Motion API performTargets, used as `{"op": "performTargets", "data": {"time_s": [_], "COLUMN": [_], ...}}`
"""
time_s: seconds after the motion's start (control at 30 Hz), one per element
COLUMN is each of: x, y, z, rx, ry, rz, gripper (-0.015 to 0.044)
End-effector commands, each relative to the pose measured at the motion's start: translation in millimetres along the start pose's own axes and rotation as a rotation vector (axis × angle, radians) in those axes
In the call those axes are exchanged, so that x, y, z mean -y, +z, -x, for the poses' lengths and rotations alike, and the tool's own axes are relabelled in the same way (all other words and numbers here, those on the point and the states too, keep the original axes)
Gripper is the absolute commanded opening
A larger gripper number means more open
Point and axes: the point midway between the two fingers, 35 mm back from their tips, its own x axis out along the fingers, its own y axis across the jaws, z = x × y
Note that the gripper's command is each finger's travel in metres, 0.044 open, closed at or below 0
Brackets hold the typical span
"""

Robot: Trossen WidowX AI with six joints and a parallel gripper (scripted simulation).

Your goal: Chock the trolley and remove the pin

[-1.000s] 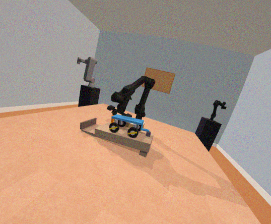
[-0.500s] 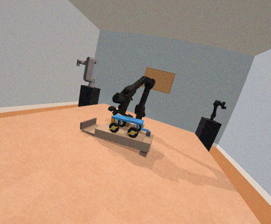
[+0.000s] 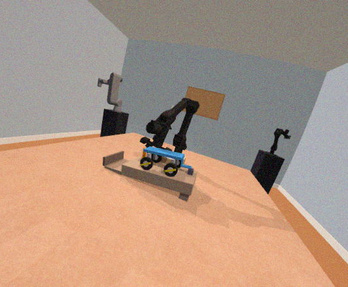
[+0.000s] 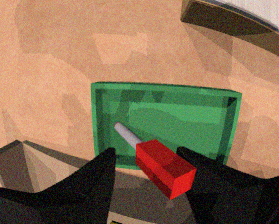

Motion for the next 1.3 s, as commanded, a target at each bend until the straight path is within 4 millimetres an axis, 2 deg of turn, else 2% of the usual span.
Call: {"op": "performTargets", "data": {"time_s": [0.0,1.27], "x": [3,23], "y": [1,0], "z": [-1,-12], "rx": [0.003,0.003], "ry": [0.003,0.001], "rz": [-0.002,-0.002], "gripper": [0.0190,0.0190]}}
